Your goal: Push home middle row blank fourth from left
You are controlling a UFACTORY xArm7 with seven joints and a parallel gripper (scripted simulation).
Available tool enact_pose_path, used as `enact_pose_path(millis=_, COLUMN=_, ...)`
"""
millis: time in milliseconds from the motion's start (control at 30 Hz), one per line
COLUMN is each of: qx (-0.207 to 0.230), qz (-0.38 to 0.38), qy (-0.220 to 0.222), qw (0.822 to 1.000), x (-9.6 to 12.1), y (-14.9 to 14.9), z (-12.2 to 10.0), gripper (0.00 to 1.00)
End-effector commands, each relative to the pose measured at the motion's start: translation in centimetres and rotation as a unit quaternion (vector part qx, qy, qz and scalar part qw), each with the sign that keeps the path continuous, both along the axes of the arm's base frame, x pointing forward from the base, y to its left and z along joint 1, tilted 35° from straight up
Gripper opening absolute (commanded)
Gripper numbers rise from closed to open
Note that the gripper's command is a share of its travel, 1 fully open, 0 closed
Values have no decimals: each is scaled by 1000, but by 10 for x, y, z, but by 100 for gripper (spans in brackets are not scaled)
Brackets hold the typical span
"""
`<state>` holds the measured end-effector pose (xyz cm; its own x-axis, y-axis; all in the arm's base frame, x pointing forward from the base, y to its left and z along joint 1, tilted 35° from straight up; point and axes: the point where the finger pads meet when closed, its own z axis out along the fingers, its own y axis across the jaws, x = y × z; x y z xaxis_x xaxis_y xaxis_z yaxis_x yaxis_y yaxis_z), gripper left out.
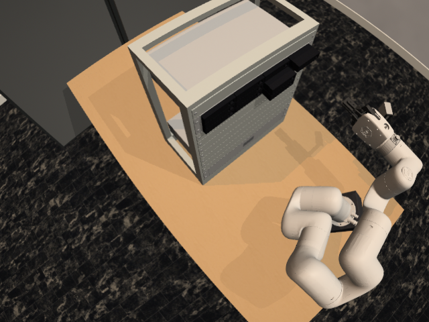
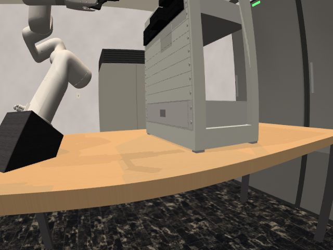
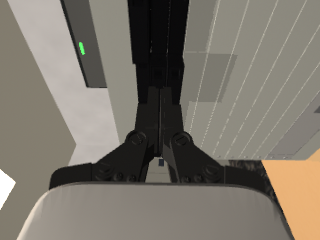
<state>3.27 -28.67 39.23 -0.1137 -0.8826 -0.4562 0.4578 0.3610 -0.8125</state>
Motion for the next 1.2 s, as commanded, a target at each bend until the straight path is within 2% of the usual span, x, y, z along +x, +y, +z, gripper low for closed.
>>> enact_pose_path(millis=0, qx=-4, qz=5, qy=0, qw=1000, x=-22, y=9, z=-8, gripper=0)
enact_pose_path(millis=167, qx=-4, qz=5, qy=0, qw=1000, x=-39, y=15, z=-15, gripper=0)
enact_pose_path(millis=333, qx=-4, qz=5, qy=0, qw=1000, x=-47, y=18, z=-19, gripper=0)
enact_pose_path(millis=1167, qx=-4, qz=5, qy=0, qw=1000, x=-49, y=18, z=-19, gripper=0)
